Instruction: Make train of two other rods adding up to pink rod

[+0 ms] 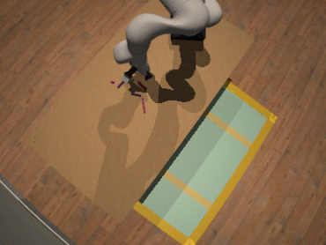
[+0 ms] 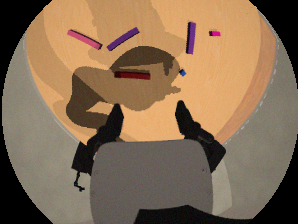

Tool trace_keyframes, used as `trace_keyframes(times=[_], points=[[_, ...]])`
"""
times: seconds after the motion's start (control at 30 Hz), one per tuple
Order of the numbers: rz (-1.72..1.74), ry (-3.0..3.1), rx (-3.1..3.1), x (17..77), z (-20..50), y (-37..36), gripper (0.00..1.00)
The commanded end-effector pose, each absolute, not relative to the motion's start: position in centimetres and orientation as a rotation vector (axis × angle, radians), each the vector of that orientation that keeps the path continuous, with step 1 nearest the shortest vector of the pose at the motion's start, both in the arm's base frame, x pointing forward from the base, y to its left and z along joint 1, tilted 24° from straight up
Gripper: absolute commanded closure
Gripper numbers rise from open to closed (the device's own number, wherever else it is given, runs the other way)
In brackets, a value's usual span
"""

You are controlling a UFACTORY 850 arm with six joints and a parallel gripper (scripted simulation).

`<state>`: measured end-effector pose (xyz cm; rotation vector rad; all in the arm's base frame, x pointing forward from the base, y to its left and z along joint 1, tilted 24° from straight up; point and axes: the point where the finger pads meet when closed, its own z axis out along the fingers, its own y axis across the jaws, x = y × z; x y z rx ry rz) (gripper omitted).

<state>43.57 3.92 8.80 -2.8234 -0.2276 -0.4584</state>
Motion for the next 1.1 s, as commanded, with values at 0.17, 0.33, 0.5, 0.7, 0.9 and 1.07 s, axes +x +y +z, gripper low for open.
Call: trace_keyframes(times=[0.17,0.33,0.5,0.7,0.9,1.07], points=[[-0.46,-0.228,-2.823,43.6,8.8,3.9,0.0],[-0.462,-0.227,-2.819,44.7,8.9,3.4,0.0],[-0.464,-0.227,-2.812,48.4,9.2,1.1,0.0],[-0.463,-0.228,-2.818,51.4,9.4,-1.5,0.0],[-0.461,-0.227,-2.823,52.6,9.4,-2.8,0.0],[-0.461,-0.227,-2.823,52.6,9.4,-2.8,0.0]])
